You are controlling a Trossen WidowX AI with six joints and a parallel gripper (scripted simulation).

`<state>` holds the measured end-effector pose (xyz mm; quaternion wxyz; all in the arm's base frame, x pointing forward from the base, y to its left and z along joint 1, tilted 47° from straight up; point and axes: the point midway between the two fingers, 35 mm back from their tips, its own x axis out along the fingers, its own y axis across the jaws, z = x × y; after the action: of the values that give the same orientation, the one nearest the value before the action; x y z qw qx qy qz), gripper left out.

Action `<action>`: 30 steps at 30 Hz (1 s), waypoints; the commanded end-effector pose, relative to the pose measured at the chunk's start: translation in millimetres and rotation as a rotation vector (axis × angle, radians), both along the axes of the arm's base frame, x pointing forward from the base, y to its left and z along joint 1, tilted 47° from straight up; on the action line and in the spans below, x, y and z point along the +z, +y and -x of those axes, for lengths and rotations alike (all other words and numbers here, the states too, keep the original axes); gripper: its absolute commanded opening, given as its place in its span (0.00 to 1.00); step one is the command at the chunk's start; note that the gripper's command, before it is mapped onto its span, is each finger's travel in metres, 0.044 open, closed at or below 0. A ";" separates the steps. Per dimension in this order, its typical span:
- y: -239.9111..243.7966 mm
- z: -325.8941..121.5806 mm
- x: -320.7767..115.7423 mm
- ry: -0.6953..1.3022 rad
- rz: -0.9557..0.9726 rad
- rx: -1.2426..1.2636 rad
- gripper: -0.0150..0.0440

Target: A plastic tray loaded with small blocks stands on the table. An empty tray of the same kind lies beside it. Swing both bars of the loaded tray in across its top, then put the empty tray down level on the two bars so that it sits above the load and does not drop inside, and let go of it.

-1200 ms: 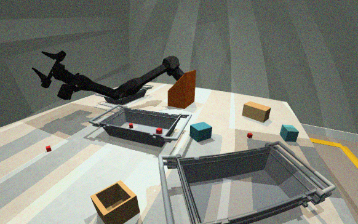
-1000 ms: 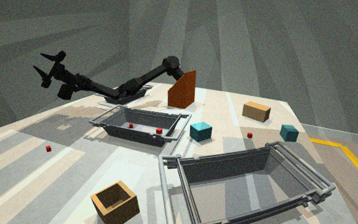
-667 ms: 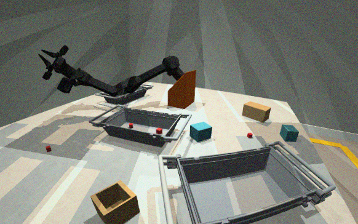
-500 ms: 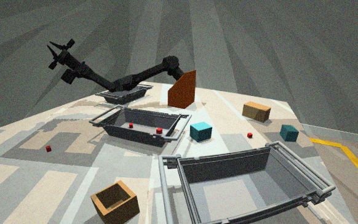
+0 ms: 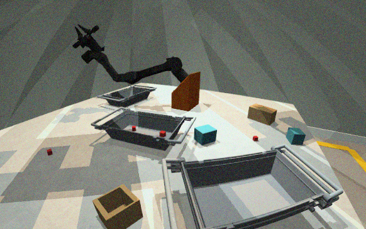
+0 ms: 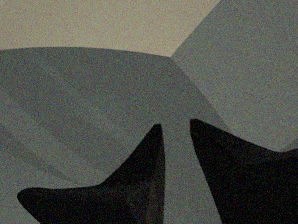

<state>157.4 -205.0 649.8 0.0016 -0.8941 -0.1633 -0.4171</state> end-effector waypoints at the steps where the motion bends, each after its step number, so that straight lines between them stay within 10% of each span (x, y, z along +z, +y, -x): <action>1: 60.4 33.2 18.4 -0.014 0.136 -0.053 0.40; 13: 221.4 53.0 16.7 0.083 0.488 -0.266 0.40; 30: 345.1 -78.2 -90.2 0.473 0.892 -0.575 0.40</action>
<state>208.6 130.3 583.1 -0.4356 -0.8879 -0.0767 -0.1266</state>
